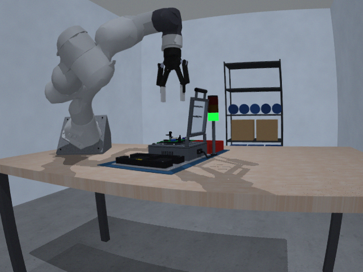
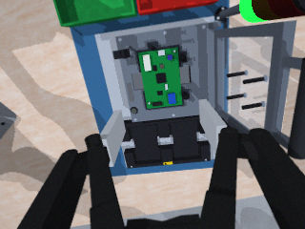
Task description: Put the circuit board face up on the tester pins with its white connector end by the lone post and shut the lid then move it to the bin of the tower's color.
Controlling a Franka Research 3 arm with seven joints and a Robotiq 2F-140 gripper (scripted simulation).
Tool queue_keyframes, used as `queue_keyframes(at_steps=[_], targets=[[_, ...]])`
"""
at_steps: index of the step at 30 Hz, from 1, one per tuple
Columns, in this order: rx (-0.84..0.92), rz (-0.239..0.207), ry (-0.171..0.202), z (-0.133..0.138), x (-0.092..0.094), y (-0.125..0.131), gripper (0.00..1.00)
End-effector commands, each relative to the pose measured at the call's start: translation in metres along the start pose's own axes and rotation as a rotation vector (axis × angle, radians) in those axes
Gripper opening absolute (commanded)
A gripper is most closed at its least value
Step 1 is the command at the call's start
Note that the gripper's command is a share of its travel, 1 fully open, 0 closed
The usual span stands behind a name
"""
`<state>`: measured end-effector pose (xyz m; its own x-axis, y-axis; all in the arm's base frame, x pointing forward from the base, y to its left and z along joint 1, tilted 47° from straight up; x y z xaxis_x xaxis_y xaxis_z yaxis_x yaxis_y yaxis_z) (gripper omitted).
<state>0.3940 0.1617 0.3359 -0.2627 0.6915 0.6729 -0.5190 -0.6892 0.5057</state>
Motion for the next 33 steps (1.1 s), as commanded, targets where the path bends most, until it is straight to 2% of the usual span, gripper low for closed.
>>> queue_keyframes(at_steps=[1,11,15,24,33], targets=[[-0.011,0.016,0.006,0.001,-0.01,-0.004,0.58],[-0.011,0.016,0.006,0.002,-0.074,-0.005,0.58],[-0.011,0.016,0.006,0.002,-0.093,-0.005,0.58],[-0.011,0.016,0.006,0.002,-0.109,-0.005,0.58],[-0.011,0.016,0.006,0.002,-0.111,-0.005,0.58]])
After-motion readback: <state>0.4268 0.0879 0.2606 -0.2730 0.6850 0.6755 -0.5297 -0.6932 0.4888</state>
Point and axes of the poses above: the point where the finger pads meet when closed, its own x axis back along the fingers, its own z axis across the jaws, y = z × x, the point moved 6 cm from there along x, back along the fingers, and after that the axes turned 12 degrees about -x, right-handed, at the moved point
